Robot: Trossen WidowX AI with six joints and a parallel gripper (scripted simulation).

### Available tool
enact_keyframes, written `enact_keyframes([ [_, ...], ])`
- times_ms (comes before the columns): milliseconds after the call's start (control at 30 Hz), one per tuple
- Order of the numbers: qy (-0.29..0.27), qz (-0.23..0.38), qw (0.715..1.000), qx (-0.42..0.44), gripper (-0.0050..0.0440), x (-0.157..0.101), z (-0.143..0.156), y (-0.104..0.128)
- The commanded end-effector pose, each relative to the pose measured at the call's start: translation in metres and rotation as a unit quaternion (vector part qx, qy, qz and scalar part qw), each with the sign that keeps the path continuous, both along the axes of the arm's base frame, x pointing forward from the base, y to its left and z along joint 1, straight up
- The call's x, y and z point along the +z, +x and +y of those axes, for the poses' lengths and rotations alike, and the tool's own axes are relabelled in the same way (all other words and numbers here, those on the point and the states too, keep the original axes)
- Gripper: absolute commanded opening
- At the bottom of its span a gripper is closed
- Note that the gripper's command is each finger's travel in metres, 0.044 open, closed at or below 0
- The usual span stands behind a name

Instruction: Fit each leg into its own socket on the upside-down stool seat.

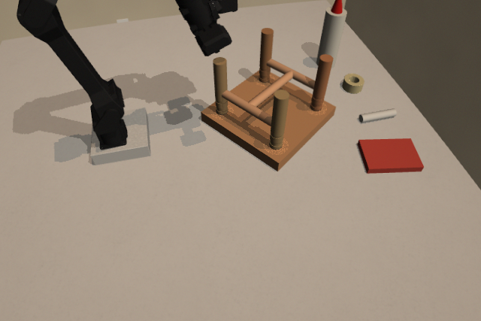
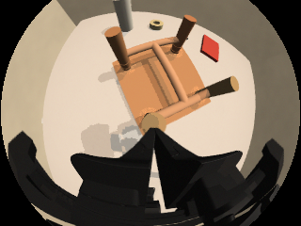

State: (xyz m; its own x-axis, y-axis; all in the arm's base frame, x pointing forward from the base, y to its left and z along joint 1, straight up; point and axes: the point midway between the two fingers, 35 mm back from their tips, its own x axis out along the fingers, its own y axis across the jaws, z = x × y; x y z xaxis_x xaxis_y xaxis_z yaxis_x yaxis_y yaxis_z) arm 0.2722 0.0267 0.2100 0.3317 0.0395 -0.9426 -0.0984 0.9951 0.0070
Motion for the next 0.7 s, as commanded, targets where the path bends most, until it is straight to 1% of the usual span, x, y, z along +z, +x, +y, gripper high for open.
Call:
enact_keyframes([
  [0,0.000,0.000,1.000,0.000,0.0000,0.0000,-0.0001,0.0000],
  [267,0.000,0.000,1.000,0.000,0.0192,0.0004,-0.0001,0.0000],
  [333,0.000,0.000,1.000,0.000,0.0192,0.0004,-0.0001,0.0000],
  [567,0.000,0.000,1.000,0.000,0.0360,0.0004,-0.0001,0.0000],
  [667,0.000,0.000,1.000,0.000,0.0432,0.0088,-0.0001,0.0008],
])
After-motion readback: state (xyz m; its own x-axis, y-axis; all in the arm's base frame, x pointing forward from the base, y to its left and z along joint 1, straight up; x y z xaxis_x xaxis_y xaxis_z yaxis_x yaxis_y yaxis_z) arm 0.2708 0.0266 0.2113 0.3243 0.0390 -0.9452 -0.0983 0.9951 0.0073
